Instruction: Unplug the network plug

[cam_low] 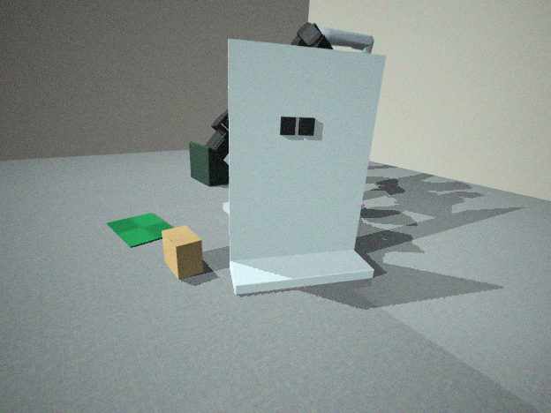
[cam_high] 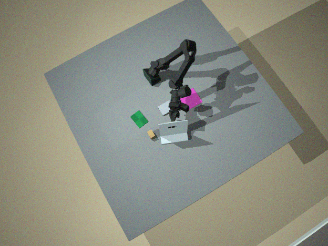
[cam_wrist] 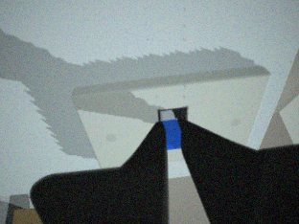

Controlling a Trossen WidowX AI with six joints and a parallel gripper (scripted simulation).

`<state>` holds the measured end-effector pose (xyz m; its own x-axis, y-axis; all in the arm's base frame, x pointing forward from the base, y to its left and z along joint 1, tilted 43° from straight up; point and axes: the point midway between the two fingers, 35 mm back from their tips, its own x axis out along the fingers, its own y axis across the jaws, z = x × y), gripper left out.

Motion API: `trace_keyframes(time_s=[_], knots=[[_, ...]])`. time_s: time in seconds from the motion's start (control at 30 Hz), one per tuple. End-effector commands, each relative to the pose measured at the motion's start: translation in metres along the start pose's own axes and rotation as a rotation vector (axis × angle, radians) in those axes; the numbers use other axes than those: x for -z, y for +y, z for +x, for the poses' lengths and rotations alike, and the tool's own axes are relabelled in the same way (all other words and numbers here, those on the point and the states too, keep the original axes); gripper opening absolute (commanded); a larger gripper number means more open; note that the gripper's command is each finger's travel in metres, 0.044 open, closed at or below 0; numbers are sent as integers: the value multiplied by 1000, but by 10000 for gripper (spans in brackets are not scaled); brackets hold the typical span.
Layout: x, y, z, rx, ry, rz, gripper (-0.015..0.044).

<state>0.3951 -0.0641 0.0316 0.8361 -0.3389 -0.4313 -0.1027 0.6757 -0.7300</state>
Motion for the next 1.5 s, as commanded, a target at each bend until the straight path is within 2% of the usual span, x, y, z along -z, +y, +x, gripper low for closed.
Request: trace_keyframes(time_s=[0.0,1.47], knots=[[0,0,-2,-2,-3,-5,0],[9,0,-28,-3,-2,-5,0]])
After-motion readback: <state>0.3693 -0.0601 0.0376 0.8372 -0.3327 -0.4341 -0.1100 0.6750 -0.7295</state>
